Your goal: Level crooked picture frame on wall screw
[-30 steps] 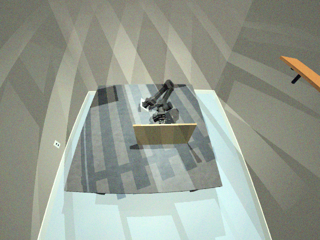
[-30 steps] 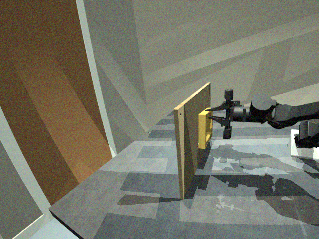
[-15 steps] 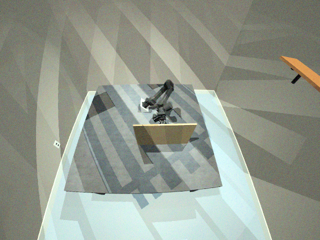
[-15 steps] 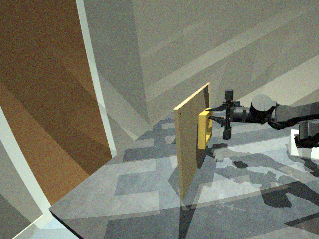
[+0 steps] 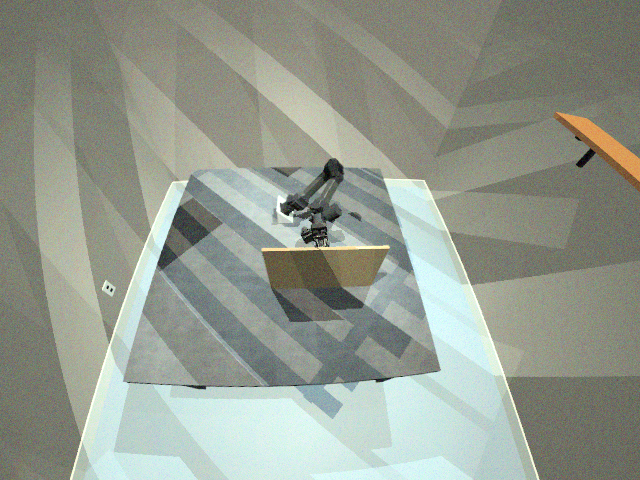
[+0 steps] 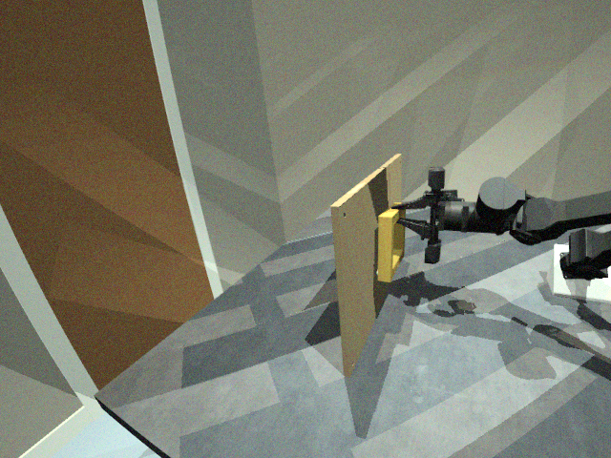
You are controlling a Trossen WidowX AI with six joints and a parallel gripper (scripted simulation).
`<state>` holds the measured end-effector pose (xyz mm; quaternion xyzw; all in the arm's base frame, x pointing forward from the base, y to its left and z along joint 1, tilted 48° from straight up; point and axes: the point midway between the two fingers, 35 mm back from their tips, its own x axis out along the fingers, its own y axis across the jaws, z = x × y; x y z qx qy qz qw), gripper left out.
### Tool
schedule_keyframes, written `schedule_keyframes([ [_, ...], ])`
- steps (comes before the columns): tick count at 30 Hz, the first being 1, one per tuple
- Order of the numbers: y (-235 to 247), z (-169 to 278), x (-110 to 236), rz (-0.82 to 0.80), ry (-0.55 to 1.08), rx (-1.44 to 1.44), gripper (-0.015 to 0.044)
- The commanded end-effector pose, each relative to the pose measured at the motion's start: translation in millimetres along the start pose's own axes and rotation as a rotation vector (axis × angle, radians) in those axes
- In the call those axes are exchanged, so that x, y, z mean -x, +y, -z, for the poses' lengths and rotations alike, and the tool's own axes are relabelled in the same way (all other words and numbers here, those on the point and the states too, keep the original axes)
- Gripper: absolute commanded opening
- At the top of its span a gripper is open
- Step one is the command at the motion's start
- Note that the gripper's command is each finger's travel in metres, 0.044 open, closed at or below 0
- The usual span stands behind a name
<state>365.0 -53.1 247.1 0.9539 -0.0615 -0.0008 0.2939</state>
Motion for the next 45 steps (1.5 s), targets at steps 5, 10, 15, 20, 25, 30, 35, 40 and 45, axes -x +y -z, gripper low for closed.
schedule_keyframes([
  [5,0,0,0,0.000,0.000,0.070,0.0000],
  [10,0,0,0,0.000,-0.001,0.096,0.0000],
  [15,0,0,0,0.001,-0.001,0.127,0.0000],
  [20,1,0,0,0.001,-0.001,0.148,0.0000],
  [25,1,1,0,0.001,-0.002,0.174,0.0000],
  [30,1,0,0,-0.003,-0.002,0.149,0.0131],
  [35,1,0,0,-0.003,-0.002,0.149,0.0260],
  [40,2,2,5,-0.003,-0.002,0.141,0.0260],
  [45,3,7,45,-0.005,-0.004,0.087,0.0260],
])
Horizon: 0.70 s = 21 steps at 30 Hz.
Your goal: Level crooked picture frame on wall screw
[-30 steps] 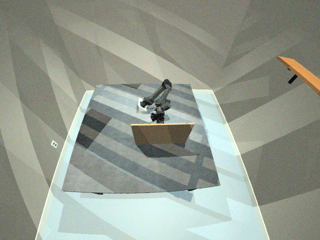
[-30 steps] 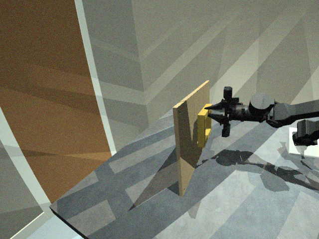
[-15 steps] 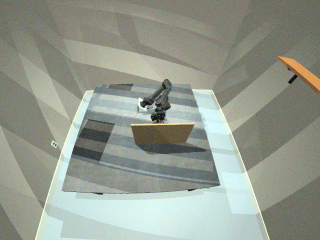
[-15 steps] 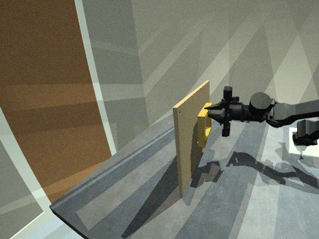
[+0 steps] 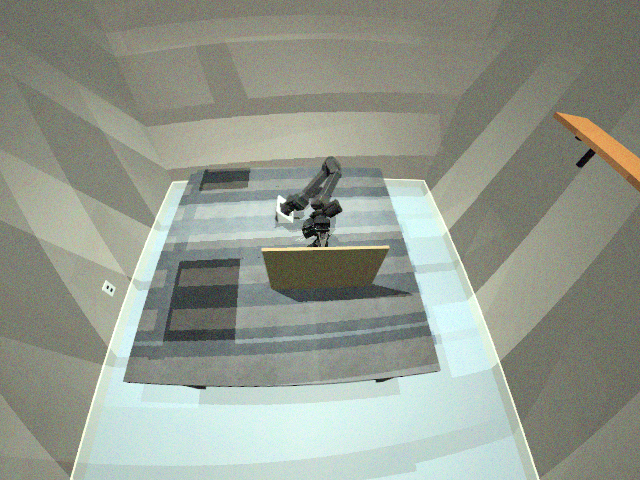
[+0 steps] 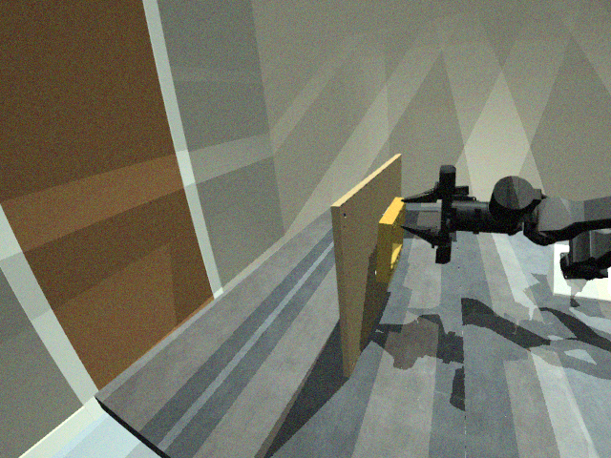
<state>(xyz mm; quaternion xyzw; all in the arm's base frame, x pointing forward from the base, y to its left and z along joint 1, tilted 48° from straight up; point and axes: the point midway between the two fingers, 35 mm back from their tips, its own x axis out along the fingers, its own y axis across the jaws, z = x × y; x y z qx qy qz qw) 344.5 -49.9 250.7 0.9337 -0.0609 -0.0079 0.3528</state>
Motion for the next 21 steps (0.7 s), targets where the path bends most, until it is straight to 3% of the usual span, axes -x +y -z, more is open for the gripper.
schedule_keyframes([
  [1,2,3,32,-0.008,0.001,-0.050,0.0260],
  [8,-6,-3,78,-0.010,-0.002,-0.121,0.0260],
  [14,-1,-2,73,-0.007,0.005,-0.104,0.0260],
  [21,38,-13,91,-0.007,-0.002,-0.115,0.0260],
])
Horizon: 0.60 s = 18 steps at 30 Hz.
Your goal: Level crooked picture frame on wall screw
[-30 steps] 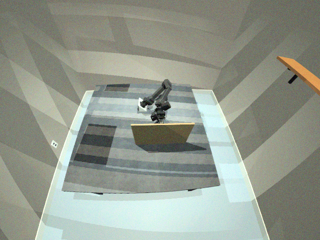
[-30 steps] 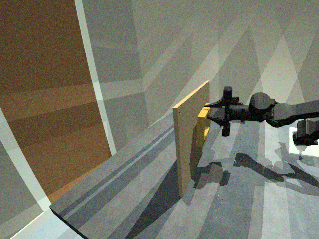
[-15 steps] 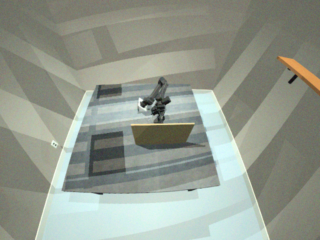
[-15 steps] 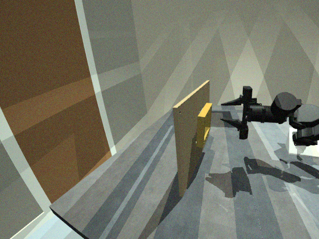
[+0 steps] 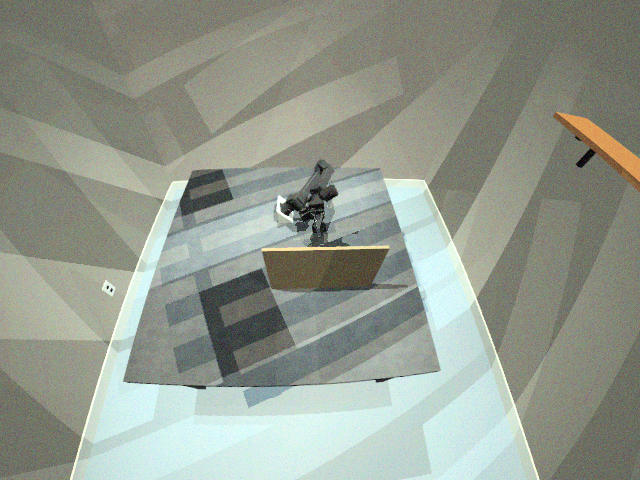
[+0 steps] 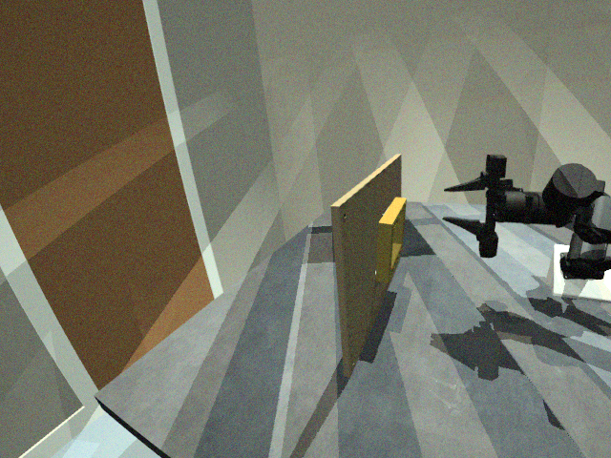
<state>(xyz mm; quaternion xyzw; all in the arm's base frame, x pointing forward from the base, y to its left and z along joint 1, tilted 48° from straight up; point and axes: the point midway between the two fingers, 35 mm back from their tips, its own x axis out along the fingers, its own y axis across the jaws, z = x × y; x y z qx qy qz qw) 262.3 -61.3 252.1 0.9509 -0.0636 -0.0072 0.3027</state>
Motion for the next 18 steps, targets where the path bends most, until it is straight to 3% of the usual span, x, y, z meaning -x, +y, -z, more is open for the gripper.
schedule_keyframes([
  [1,25,-1,15,-0.004,0.003,-0.011,0.0260],
  [18,36,-2,25,-0.004,0.000,-0.016,0.0260],
])
